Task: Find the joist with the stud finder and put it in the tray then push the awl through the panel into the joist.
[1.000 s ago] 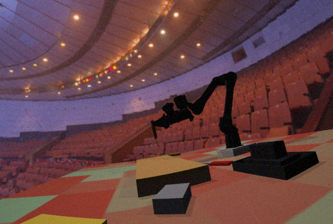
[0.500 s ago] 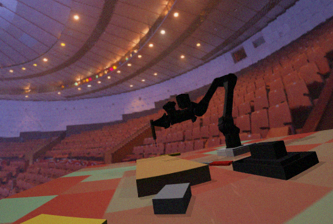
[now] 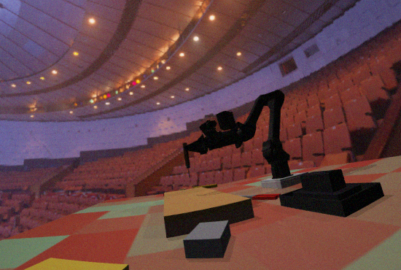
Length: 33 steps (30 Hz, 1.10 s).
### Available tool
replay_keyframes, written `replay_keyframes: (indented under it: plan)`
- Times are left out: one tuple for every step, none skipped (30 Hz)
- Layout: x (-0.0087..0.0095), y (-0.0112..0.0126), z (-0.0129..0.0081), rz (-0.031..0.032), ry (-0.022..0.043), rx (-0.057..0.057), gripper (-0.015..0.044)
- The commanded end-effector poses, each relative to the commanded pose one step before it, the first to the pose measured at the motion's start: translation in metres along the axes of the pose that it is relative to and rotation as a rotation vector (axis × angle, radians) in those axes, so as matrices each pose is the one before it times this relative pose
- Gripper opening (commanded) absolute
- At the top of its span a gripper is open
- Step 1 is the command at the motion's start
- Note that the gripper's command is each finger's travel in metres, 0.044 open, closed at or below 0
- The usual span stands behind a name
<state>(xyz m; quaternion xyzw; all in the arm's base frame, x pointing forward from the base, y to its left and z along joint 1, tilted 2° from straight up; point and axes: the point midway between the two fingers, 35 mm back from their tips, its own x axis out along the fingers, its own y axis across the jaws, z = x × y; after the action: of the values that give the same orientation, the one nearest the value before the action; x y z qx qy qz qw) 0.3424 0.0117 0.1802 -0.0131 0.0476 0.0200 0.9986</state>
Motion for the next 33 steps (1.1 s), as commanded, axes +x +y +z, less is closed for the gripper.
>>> replay_keyframes:
  plan:
    - [-0.00046,0.00184,0.00131,-0.00236,-0.01016,0.0034,0.0]
    - [0.00008,0.0,-0.0003,0.0,0.0,0.0,0.0]
    - [0.0001,0.0,-0.00037,0.0,0.0,0.0,0.0]
    - [0.00012,0.0,-0.00043,0.0,0.0,0.0,0.0]
    - [0.00012,0.0,-0.00045,0.0,0.0,0.0,0.0]
    - [0.00012,0.0,-0.00045,0.0,0.0,0.0,0.0]
    - [0.00012,0.0,-0.00045,0.0,0.0,0.0,0.0]
    - [0.00012,0.0,-0.00045,0.0,0.0,0.0,0.0]
    - [0.00012,0.0,-0.00045,0.0,0.0,0.0,0.0]
    - [0.00011,0.0,-0.00045,0.0,0.0,0.0,0.0]
    - [0.00011,0.0,-0.00045,0.0,0.0,0.0,0.0]
    - [0.00011,0.0,-0.00045,0.0,0.0,0.0,0.0]
    - [0.00011,0.0,-0.00045,0.0,0.0,0.0,0.0]
    - [0.00011,0.0,-0.00045,0.0,0.0,0.0,0.0]
    - [0.0001,0.0,-0.00045,0.0,0.0,0.0,0.0]
    - [0.0001,0.0,-0.00045,0.0,0.0,0.0,0.0]
    - [0.0001,0.0,-0.00045,0.0,0.0,0.0,0.0]
    - [0.0001,0.0,-0.00045,0.0,0.0,0.0,0.0]
    - [0.0001,0.0,-0.00045,0.0,0.0,0.0,0.0]
    - [0.0001,0.0,-0.00045,0.0,0.0,0.0,0.0]
    - [0.00009,0.0,-0.00045,0.0,0.0,0.0,0.0]
    - [0.00009,0.0,-0.00045,0.0,0.0,0.0,0.0]
    - [0.00009,0.0,-0.00045,0.0,0.0,0.0,0.0]
    - [0.00009,0.0,-0.00045,0.0,0.0,0.0,0.0]
    - [0.00009,0.0,-0.00045,0.0,0.0,0.0,0.0]
    - [0.00008,0.0,-0.00045,0.0,0.0,0.0,0.0]
    - [0.00008,0.0,-0.00045,0.0,0.0,0.0,0.0]
    - [0.00008,0.0,-0.00045,0.0,0.00001,0.0,0.0]
    - [0.00008,0.0,-0.00045,0.0,0.00001,0.0,0.0]
    - [0.00008,0.0,-0.00045,0.0,0.00001,0.0,0.0]
    - [0.00008,0.0,-0.00045,0.0,0.00001,0.0,0.0]
    - [0.00007,0.0,-0.00045,0.0,0.00001,0.0,0.0]
    - [0.00007,0.0,-0.00045,0.0,0.00001,0.0,0.0]
